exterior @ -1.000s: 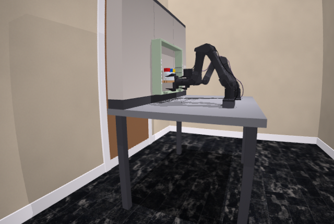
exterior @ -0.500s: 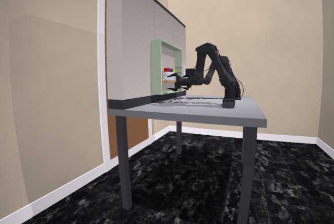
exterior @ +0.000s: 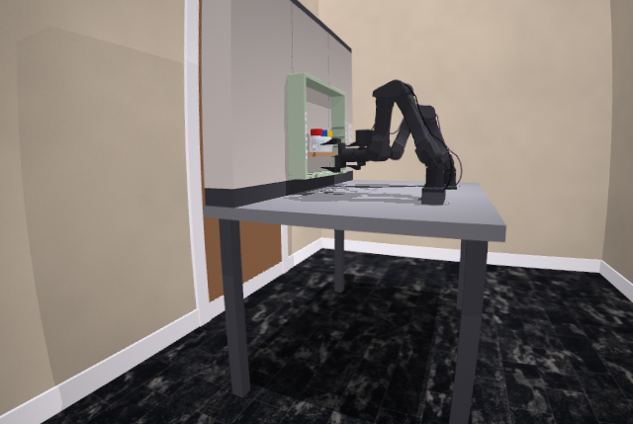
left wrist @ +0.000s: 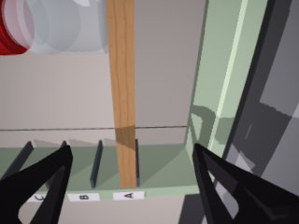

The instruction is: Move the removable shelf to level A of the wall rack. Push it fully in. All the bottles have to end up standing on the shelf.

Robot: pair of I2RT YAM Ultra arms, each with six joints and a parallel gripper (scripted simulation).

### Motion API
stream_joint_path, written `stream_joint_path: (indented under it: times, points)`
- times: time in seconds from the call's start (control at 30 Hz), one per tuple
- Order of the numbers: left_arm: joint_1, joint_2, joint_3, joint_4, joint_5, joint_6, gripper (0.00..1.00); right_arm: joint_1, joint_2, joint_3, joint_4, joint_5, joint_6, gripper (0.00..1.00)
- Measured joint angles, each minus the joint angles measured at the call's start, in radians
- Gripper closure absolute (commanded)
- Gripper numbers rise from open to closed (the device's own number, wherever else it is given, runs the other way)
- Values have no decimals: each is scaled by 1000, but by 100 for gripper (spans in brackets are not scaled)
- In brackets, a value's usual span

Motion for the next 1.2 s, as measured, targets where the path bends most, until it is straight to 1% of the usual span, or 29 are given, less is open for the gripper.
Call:
stream_joint_path:
  times: [0.47, 1.2]
  points:
    - [-18, -32, -67, 35, -17, 0, 0, 19, -43, -68, 24, 18, 0, 0]
    - [-26, -45, -93, 53, -28, 0, 0, 27, -61, -93, 36, 29, 0, 0]
